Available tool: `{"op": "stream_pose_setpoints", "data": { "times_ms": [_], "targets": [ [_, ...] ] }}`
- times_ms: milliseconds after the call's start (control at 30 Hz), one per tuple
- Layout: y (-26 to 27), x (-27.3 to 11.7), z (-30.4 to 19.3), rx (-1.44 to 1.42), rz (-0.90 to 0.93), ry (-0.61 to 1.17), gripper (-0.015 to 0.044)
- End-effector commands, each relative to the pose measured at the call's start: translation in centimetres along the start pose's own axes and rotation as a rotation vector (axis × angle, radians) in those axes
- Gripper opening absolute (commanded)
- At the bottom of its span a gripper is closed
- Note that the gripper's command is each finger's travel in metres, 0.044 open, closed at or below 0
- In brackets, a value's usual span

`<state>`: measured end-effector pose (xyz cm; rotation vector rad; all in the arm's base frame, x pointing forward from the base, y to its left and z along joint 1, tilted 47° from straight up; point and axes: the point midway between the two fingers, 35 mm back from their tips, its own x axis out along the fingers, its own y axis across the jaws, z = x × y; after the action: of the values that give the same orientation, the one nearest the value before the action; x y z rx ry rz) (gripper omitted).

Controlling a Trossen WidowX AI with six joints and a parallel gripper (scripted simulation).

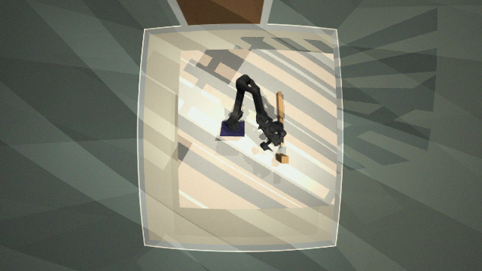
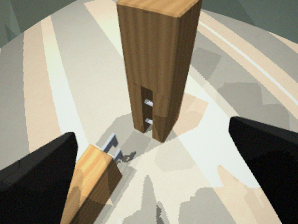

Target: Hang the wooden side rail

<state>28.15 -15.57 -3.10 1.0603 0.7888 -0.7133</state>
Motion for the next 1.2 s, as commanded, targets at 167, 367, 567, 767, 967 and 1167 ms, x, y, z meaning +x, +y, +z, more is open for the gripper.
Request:
{"op": "stream_pose_setpoints", "data": {
  "times_ms": [167,367,567,767,967,1167],
  "targets": [
    [0.1,0.3,-0.1,-0.083,-0.012,0.032,0.0440],
    [1.2,1.1,-0.2,-0.431,-0.006,0.171,0.0440],
    [2.2,1.5,-0.3,-0.768,0.052,0.307,0.0440],
    [3.4,1.6,-0.4,-1.089,0.163,0.429,0.0440],
    [4.6,1.2,-0.6,-1.390,0.324,0.523,0.0440],
    [6.0,0.6,-0.6,-1.668,0.530,0.577,0.0440]
  ]
}}
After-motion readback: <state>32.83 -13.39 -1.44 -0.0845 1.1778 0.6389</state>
